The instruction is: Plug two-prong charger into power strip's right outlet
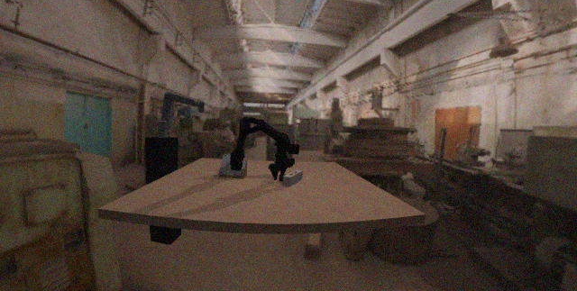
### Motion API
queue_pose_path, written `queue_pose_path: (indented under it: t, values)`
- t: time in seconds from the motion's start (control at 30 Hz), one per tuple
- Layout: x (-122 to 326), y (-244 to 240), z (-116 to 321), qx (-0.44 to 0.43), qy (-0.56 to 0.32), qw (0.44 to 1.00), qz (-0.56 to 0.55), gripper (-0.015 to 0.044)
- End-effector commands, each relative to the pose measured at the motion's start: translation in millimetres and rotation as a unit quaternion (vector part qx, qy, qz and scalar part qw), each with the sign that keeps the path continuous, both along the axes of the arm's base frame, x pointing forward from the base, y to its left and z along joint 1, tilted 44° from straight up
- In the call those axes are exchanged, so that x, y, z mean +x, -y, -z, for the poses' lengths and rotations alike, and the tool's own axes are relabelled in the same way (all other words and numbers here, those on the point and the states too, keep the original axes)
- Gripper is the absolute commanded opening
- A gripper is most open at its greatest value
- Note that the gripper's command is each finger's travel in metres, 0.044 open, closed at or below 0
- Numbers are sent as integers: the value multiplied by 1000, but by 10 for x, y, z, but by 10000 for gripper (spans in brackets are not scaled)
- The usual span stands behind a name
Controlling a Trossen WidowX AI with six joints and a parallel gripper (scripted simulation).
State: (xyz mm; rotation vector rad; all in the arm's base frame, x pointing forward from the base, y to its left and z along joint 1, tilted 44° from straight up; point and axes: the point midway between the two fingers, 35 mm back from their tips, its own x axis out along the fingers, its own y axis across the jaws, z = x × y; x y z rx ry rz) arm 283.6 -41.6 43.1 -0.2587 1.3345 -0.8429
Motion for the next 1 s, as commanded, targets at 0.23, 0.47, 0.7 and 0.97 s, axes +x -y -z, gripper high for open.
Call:
queue_pose_path:
  t: [0.23, 0.47, 0.7, 0.97]
  values:
    - [-136, -43, 51, 1, 0, 1000, 1, 440]
    - [-219, -63, 79, 1, 0, 1000, 1, 440]
    - [-303, -79, 106, 1, 0, 1000, 1, 440]
    - [-183, -304, -185, -64, 98, 988, -103, 440]
